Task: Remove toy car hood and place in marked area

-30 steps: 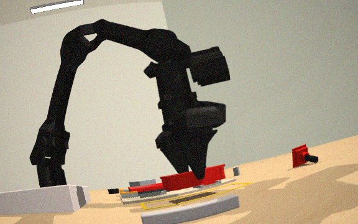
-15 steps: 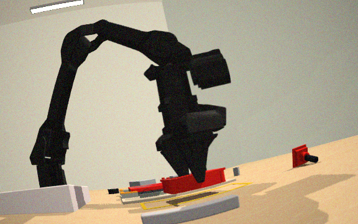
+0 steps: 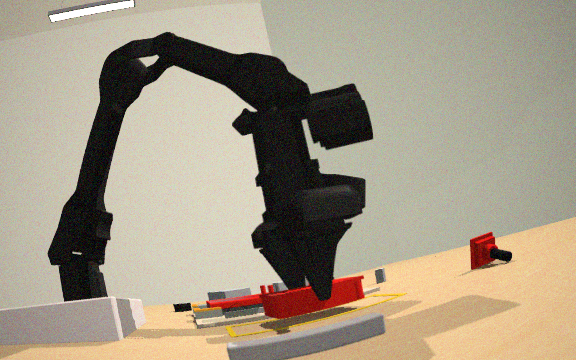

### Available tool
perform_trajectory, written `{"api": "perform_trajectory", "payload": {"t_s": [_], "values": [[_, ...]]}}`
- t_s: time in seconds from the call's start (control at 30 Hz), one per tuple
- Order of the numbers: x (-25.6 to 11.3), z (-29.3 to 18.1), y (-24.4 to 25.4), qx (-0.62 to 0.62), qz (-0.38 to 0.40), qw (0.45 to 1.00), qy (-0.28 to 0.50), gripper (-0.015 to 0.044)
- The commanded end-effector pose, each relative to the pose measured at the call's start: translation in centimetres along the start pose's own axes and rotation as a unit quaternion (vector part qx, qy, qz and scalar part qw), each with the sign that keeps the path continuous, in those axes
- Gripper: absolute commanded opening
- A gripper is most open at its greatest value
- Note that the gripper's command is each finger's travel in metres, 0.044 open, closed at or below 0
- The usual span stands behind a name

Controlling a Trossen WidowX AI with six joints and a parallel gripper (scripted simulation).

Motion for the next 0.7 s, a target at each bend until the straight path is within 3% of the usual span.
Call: {"api": "perform_trajectory", "payload": {"t_s": [0.0,0.5,0.67], "values": [[0.32,-0.04,0.02,0.000,0.000,1.000,0.001,0.0000],[0.98,-0.05,0.03,0.000,0.000,1.000,0.001,0.0000],[0.77,-0.02,0.01,0.000,0.000,1.000,0.000,0.0131]]}}
Point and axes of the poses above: the point midway between the two fingers, 35 mm back from their tips, its own x axis out along the fingers, its own y axis across the jaws, z = x × y, the point moved 8 cm from there along -x, back along the fingers, and after that the axes turned 13 degrees about -x, right-handed, at the moved point
